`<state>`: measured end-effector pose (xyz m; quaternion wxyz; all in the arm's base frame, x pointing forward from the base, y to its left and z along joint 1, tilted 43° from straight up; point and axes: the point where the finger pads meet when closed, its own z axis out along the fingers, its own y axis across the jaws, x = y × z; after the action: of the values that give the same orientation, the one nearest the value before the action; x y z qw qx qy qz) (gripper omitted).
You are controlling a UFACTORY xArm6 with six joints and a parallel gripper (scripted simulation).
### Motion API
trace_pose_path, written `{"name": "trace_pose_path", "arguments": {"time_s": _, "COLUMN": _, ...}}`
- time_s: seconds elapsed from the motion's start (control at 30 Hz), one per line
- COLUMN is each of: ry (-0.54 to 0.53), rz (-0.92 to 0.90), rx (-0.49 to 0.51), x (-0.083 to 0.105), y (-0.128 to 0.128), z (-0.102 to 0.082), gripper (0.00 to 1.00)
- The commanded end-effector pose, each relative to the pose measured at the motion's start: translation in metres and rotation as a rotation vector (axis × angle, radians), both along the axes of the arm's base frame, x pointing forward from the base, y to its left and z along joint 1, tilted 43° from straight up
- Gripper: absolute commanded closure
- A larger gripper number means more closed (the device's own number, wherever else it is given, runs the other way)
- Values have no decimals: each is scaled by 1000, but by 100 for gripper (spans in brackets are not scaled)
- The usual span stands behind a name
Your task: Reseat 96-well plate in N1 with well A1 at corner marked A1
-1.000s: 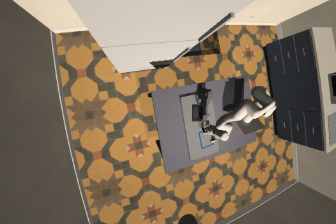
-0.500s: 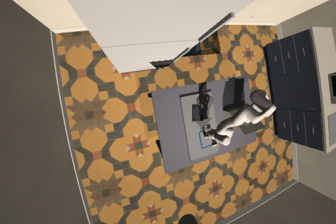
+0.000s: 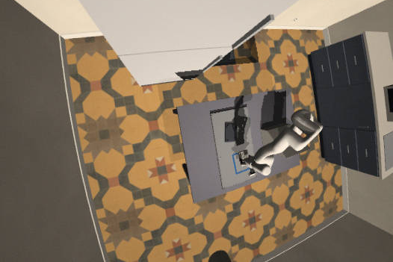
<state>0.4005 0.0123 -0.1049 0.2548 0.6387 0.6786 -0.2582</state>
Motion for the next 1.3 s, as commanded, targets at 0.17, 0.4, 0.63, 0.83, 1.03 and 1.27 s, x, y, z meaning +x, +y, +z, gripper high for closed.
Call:
{"name": "trace_pose_path", "arguments": {"time_s": 0.17, "ry": -3, "rz": 2, "rx": 2, "x": -4, "y": 21, "z": -19, "gripper": 100}}
{"name": "trace_pose_path", "arguments": {"time_s": 0.4, "ry": -3, "rz": 1, "rx": 2, "x": -8, "y": 35, "z": -33, "gripper": 100}}
{"name": "trace_pose_path", "arguments": {"time_s": 0.63, "ry": -3, "rz": 1, "rx": 2, "x": -13, "y": 49, "z": -47, "gripper": 100}}
{"name": "trace_pose_path", "arguments": {"time_s": 0.83, "ry": -3, "rz": 1, "rx": 2, "x": -14, "y": 53, "z": -51, "gripper": 100}}
{"name": "trace_pose_path", "arguments": {"time_s": 1.03, "ry": -3, "rz": 1, "rx": 2, "x": -14, "y": 53, "z": -51, "gripper": 100}}
{"name": "trace_pose_path", "arguments": {"time_s": 1.27, "ry": -3, "rz": 1, "rx": 2, "x": -14, "y": 53, "z": -51, "gripper": 100}}
